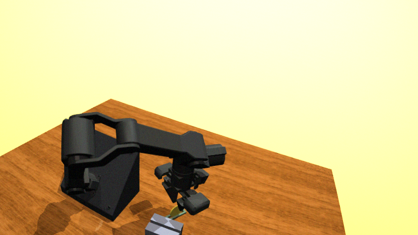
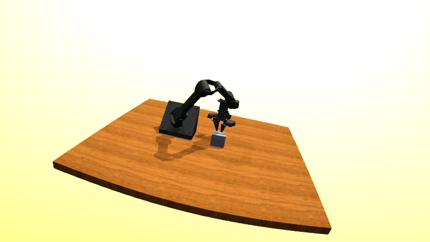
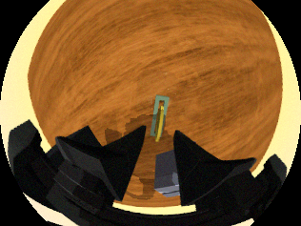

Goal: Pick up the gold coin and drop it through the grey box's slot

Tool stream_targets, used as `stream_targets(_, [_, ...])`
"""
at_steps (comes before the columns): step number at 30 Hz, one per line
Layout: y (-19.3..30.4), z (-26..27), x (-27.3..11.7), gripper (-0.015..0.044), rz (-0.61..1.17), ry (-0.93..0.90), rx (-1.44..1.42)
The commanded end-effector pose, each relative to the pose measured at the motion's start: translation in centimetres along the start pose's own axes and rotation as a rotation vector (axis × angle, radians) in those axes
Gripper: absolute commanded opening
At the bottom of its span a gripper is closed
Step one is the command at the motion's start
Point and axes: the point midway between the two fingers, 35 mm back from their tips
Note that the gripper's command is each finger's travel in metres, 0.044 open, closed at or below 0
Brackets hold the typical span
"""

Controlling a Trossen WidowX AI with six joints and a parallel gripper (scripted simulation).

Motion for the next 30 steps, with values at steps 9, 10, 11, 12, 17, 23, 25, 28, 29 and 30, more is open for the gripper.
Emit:
stream_targets(9, [0.0, 0.1, 2.1, 0.0161, 0.007, 0.001, -0.009])
stream_targets(10, [0.0, 0.1, 2.2, 0.0161, 0.007, 0.001, -0.009])
stream_targets(11, [0.1, 0.1, 2.4, 0.0161, 0.007, 0.001, -0.009])
stream_targets(12, [0.1, 0.1, 2.6, 0.0161, 0.007, 0.001, -0.009])
stream_targets(17, [0.1, 0.1, 3.3, 0.0161, 0.009, 0.002, -0.008])
stream_targets(23, [0.1, 0.1, 3.6, 0.0082, 0.01, 0.002, -0.008])
stream_targets(25, [0.1, 0.1, 3.6, 0.0029, 0.01, 0.002, -0.008])
stream_targets(28, [0.1, 0.1, 3.6, 0.0, 0.01, 0.002, -0.008])
stream_targets(29, [0.1, 0.1, 3.6, 0.0, 0.01, 0.002, -0.008])
stream_targets(30, [0.1, 0.1, 3.6, 0.0, 0.01, 0.002, -0.008])
Point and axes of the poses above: the point midway between the two fingers, 35 mm back from their tips, its own x axis out along the fingers, its own z axis across the jaws, y = z × x, and after that the axes turned 10 degrees about -x, right-handed
